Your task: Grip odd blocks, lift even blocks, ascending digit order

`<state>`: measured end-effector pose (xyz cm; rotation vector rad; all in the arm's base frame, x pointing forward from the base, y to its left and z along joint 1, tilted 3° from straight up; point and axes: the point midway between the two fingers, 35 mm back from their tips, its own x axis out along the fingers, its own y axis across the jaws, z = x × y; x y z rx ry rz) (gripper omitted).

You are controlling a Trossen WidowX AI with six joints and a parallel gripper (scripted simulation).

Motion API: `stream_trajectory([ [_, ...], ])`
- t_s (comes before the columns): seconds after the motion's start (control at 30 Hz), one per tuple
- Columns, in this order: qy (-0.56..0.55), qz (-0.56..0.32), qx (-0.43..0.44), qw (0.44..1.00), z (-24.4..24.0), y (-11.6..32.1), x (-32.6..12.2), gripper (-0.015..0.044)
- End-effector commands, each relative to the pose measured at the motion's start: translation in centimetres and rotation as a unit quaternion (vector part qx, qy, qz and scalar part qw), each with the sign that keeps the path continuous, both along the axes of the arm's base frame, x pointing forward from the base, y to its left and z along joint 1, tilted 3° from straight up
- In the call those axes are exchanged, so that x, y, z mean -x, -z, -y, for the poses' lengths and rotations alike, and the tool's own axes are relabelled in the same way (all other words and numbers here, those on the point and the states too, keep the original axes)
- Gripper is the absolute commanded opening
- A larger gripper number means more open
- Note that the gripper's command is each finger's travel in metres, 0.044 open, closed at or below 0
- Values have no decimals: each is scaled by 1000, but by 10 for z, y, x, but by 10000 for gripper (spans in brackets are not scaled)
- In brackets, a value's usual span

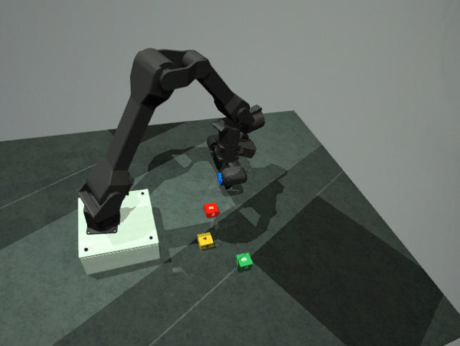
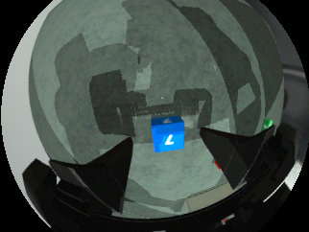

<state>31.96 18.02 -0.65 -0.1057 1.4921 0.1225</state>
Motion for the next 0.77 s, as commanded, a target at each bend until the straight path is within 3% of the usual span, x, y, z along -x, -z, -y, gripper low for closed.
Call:
stream_trajectory([
  [0.0,1,1,2,1000,1,-11,0,400],
  [0.07,1,1,2,1000,1,-33,2,400],
  [0.27,1,0,2,1000,-7,-43,12,400],
  [0.5,1,-4,-1,1000,-54,-107,111,400],
  [0.73,1,-4,-1,1000,-55,-109,114,400],
])
